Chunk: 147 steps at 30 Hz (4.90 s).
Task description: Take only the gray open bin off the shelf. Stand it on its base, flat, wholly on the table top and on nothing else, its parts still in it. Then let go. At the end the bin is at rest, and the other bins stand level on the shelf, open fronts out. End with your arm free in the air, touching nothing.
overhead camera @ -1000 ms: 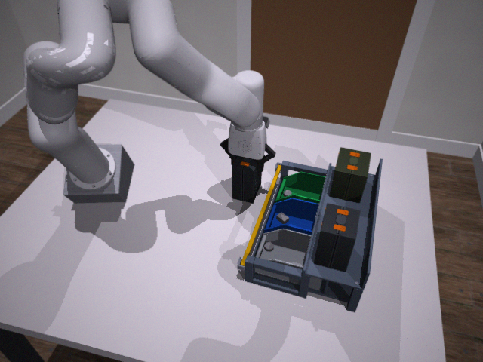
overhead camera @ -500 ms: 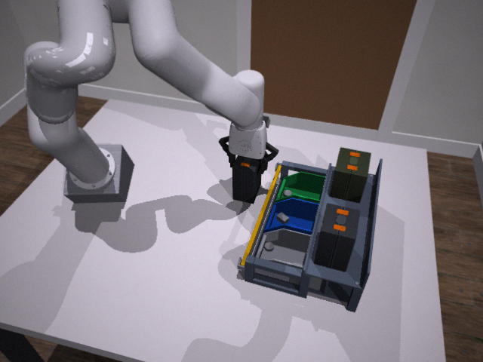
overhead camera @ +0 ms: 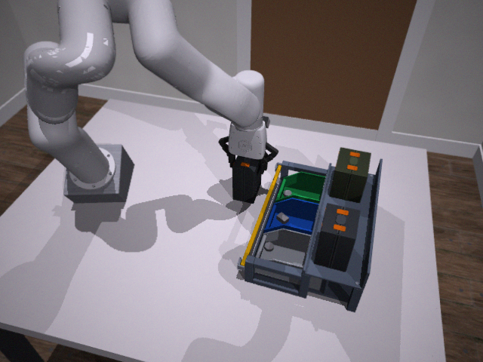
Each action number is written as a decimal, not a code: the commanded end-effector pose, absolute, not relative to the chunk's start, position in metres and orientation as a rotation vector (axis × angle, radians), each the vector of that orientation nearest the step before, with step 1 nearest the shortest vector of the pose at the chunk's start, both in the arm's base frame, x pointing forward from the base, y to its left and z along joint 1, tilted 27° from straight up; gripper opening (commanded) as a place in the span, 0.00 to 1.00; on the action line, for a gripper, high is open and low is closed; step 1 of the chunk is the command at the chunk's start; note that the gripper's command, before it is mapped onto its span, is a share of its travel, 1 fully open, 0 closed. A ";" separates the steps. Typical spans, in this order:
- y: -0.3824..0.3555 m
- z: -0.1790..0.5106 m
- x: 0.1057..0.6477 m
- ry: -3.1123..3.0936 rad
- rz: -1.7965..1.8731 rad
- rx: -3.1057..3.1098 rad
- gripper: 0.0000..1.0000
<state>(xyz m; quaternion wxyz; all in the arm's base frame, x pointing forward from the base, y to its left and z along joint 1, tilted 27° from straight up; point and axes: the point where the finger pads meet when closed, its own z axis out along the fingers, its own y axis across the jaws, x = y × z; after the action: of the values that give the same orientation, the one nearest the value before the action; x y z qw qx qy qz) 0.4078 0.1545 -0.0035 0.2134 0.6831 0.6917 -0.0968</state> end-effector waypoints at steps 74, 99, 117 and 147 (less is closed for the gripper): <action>0.143 0.067 0.427 1.920 -0.266 1.896 1.00; 0.066 0.115 0.487 1.919 -0.267 1.895 1.00; 0.073 0.111 0.482 1.919 -0.267 1.895 1.00; 0.078 0.108 0.478 1.919 -0.267 1.895 1.00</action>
<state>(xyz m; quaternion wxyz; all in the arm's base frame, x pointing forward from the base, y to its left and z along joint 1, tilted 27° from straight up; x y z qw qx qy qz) 0.4777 0.0760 0.1068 0.2133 0.6831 0.6916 -0.0980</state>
